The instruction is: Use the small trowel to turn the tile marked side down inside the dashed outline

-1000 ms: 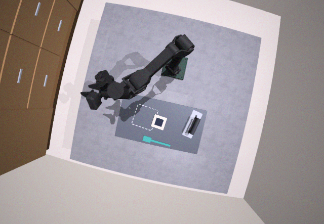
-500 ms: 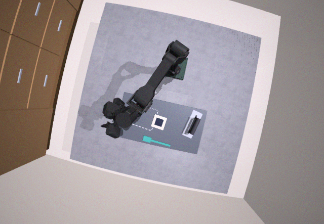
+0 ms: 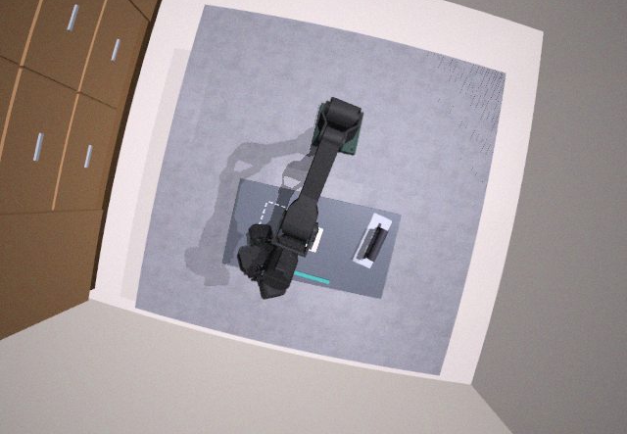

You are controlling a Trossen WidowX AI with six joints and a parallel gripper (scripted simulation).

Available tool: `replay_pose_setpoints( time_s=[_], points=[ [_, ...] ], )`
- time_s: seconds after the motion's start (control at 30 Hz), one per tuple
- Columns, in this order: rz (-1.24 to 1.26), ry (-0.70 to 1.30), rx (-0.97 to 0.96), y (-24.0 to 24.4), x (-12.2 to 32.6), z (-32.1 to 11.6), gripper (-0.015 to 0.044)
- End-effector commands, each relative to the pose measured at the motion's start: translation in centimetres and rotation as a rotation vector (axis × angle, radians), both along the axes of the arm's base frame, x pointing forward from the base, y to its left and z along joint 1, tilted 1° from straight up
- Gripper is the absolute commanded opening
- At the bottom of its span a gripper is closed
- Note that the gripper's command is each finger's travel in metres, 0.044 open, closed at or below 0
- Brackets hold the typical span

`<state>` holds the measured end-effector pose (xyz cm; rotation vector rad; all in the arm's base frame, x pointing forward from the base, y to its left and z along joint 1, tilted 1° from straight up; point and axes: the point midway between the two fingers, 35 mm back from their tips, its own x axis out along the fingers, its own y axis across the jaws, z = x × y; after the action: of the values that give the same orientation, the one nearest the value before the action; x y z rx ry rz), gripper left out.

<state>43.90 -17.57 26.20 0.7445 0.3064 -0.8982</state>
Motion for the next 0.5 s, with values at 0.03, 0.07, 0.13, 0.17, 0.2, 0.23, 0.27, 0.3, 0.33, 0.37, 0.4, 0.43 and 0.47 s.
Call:
replay_pose_setpoints(
  time_s=[0.03,0.07,0.13,0.17,0.2,0.23,0.27,0.3,0.33,0.37,0.4,0.43,0.47],
  points=[
    [0.128,0.098,0.046,4.3,1.7,-1.9,0.0270],
    [0.154,0.118,0.056,5.2,1.9,-2.3,0.0270],
    [0.206,0.159,0.074,7.1,2.3,-3.1,0.0270],
    [0.231,0.180,0.083,8.0,2.5,-3.4,0.0270],
    [0.257,0.201,0.091,9.0,2.6,-3.8,0.0270],
    [0.282,0.222,0.100,9.9,2.7,-4.1,0.0270],
    [0.307,0.243,0.108,10.9,2.8,-4.5,0.0270],
    [0.332,0.264,0.116,11.9,2.9,-4.8,0.0270],
    [0.357,0.286,0.124,12.8,2.9,-5.2,0.0270],
    [0.381,0.307,0.132,13.8,2.9,-5.5,0.0270],
    [0.408,0.329,0.137,14.8,2.8,-5.9,0.0270],
    [0.435,0.351,0.142,15.8,2.8,-6.2,0.0270],
    [0.461,0.373,0.146,16.8,2.7,-6.6,0.0270]
  ],
)
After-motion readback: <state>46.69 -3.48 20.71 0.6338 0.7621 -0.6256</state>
